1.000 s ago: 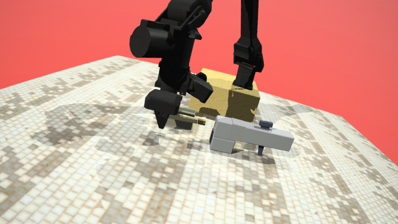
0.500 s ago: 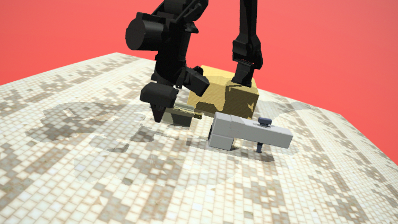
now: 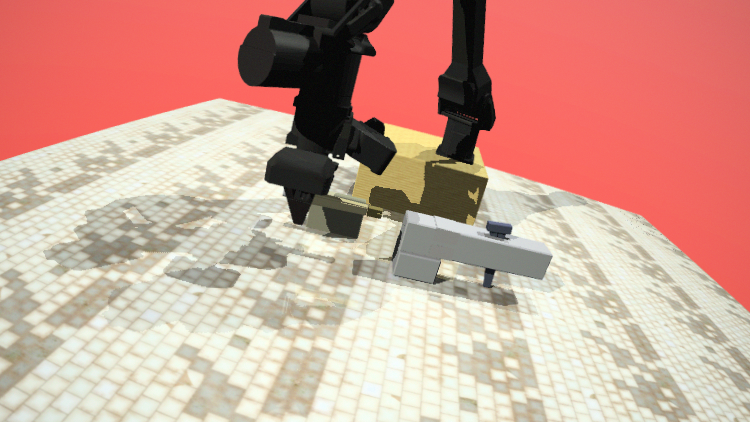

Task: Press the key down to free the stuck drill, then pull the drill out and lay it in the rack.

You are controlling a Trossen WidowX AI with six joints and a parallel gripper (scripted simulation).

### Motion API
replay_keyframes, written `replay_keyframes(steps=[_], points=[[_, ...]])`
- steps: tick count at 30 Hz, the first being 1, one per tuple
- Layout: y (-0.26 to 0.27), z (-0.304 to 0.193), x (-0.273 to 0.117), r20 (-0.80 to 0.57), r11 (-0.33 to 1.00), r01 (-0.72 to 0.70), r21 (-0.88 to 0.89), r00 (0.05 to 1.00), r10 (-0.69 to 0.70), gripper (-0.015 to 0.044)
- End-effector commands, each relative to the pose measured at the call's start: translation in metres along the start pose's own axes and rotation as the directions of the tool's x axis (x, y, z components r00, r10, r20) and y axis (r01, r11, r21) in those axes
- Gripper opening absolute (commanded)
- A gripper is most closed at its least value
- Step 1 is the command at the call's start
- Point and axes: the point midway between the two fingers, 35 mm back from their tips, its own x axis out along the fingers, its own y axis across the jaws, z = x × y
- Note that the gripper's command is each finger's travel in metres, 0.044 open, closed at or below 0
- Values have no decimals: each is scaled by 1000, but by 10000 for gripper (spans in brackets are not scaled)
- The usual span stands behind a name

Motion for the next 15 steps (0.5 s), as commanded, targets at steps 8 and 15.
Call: replay_keyframes(steps=[8,15], points=[[0,0,-7,3,1000,4,-3,1000,-4,0],[0,0,-10,3,1000,4,-3,1000,-4,0]])
